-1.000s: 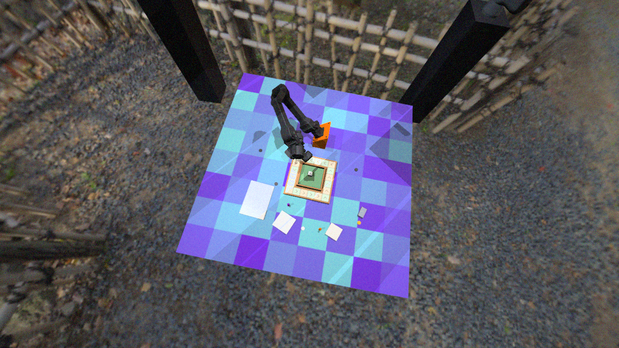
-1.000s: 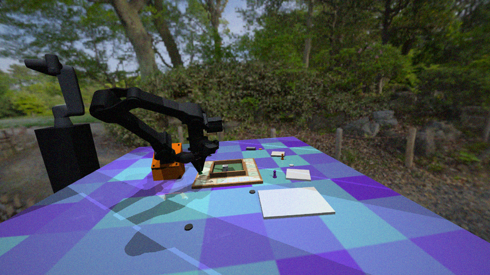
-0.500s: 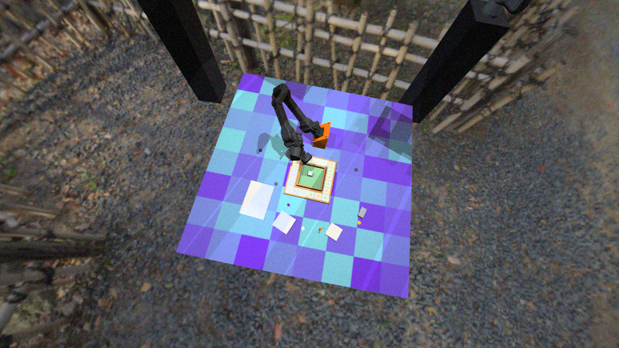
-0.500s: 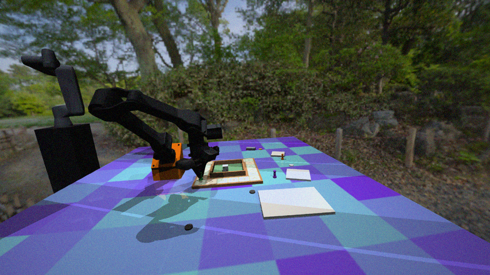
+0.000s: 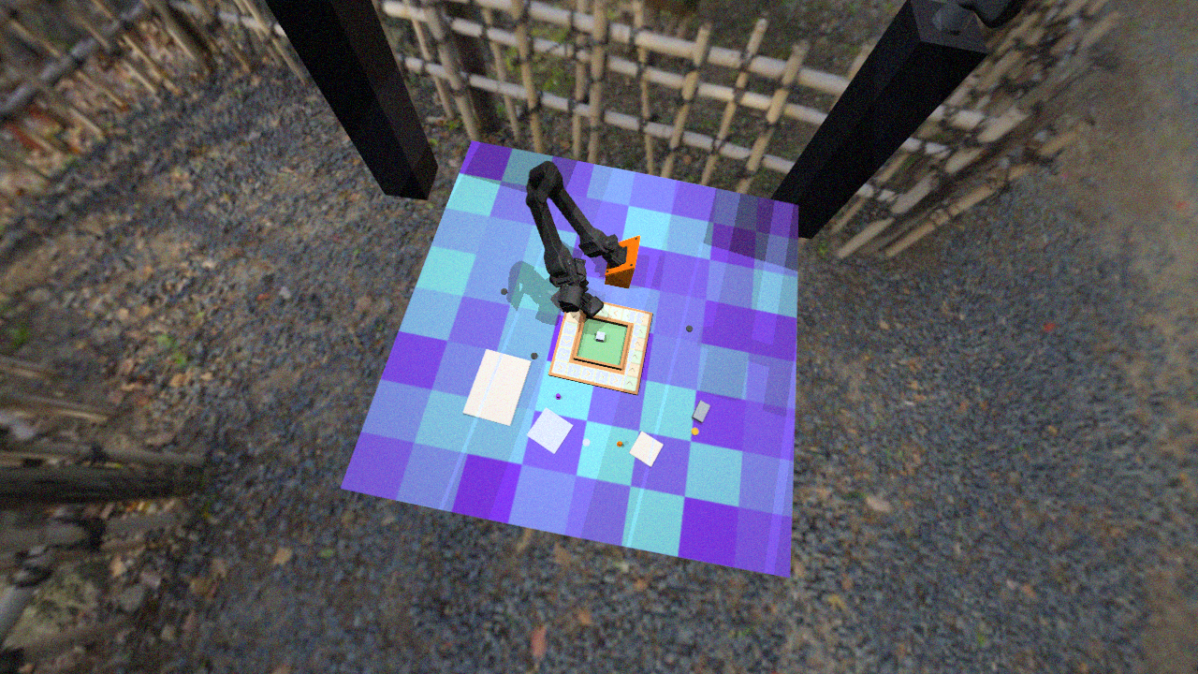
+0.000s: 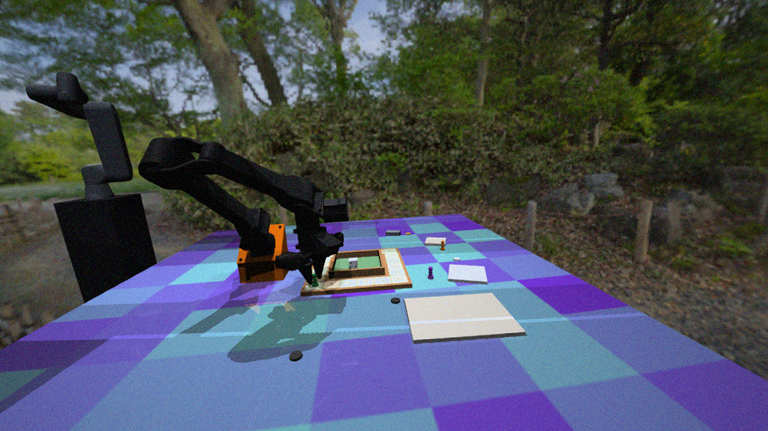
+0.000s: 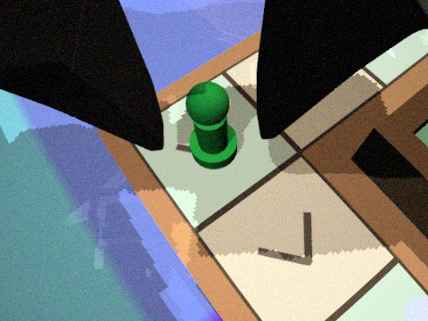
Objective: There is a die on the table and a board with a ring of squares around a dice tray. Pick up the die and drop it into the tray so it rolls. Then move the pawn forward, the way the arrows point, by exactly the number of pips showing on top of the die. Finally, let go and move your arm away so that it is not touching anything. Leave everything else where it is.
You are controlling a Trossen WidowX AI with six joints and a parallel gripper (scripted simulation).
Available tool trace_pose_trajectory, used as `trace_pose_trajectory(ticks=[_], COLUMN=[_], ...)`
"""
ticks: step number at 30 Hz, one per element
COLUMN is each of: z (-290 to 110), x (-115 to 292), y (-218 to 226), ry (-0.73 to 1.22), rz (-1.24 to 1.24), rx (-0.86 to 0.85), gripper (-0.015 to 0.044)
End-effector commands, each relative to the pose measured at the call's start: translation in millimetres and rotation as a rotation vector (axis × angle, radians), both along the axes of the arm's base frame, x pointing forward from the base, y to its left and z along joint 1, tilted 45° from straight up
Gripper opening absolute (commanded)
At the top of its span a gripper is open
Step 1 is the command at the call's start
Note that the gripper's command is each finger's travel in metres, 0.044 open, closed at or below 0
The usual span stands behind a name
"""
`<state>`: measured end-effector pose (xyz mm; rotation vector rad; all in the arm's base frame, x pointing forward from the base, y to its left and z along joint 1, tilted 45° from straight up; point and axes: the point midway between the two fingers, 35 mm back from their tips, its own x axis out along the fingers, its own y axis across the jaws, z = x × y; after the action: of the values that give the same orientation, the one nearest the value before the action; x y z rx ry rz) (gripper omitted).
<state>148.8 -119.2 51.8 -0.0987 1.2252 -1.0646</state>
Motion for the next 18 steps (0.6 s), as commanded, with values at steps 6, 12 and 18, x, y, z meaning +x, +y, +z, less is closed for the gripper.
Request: trace_pose_trajectory(ticks=[6,12,18], z=[30,42,38], x=[3,4,22], y=[31,43,91], ry=[0.008,0.010,0.147], rz=[-0.001,0.000,0.153], rx=[0.001,0.000,0.037], gripper=[0.0394,0.0440,0.0440])
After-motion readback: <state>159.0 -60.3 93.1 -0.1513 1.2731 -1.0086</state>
